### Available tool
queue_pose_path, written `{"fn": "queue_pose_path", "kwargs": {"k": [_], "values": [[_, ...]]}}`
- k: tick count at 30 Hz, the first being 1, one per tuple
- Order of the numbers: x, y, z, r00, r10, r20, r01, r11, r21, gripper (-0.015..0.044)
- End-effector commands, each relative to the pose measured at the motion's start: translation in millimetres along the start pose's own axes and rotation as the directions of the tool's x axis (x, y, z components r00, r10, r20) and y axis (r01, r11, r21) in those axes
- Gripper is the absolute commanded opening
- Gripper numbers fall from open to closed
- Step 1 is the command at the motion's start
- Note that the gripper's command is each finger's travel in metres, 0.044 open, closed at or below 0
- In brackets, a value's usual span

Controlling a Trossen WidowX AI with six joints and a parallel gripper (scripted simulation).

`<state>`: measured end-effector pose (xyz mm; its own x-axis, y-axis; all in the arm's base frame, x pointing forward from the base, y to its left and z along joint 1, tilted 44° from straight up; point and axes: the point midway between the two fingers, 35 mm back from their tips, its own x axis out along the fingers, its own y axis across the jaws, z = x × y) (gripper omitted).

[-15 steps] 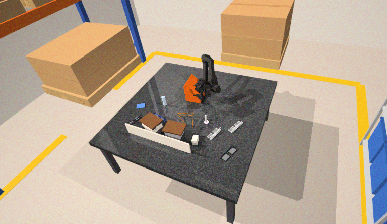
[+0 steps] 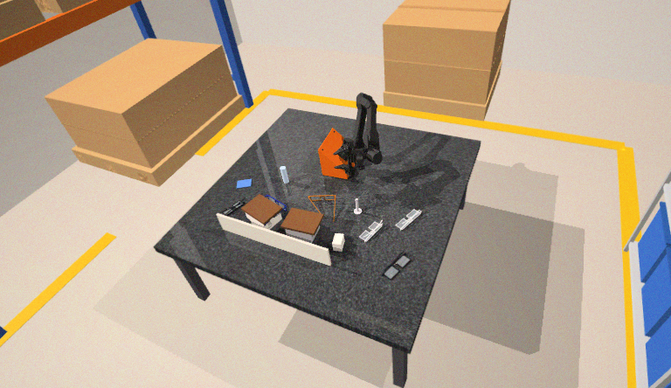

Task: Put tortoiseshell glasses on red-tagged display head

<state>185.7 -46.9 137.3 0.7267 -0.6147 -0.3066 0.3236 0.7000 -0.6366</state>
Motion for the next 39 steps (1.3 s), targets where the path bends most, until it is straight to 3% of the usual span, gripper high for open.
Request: {"fn": "queue_pose_path", "kwargs": {"k": [1,2,7,11,15,20,26,29,36,39], "values": [[9.2,17.0,-0.2,0.98,0.135,-0.148,-0.131,0.991,0.04,0.023],[11.6,22.4,-1.3,0.965,0.175,-0.194,-0.166,0.984,0.061,0.0204],[21.7,49.8,-9.7,0.827,0.365,-0.427,-0.29,0.929,0.231,0.02],[27.6,71.0,-16.5,0.64,0.511,-0.573,-0.298,0.853,0.428,0.02],[32.6,90.2,-21.6,0.411,0.646,-0.643,-0.2,0.752,0.628,0.02],[42.1,108.9,-20.3,0.121,0.796,-0.593,0.047,0.592,0.805,0.02],[71.2,118.3,-4.7,-0.136,0.935,-0.327,0.425,0.353,0.833,0.02],[81.7,118.0,-0.8,-0.172,0.956,-0.239,0.516,0.294,0.805,0.02],[82.2,118.1,-0.6,-0.172,0.956,-0.239,0.516,0.294,0.805,0.02],[82.2,118.1,-0.6,-0.172,0.956,-0.239,0.516,0.294,0.805,0.0121]]}}
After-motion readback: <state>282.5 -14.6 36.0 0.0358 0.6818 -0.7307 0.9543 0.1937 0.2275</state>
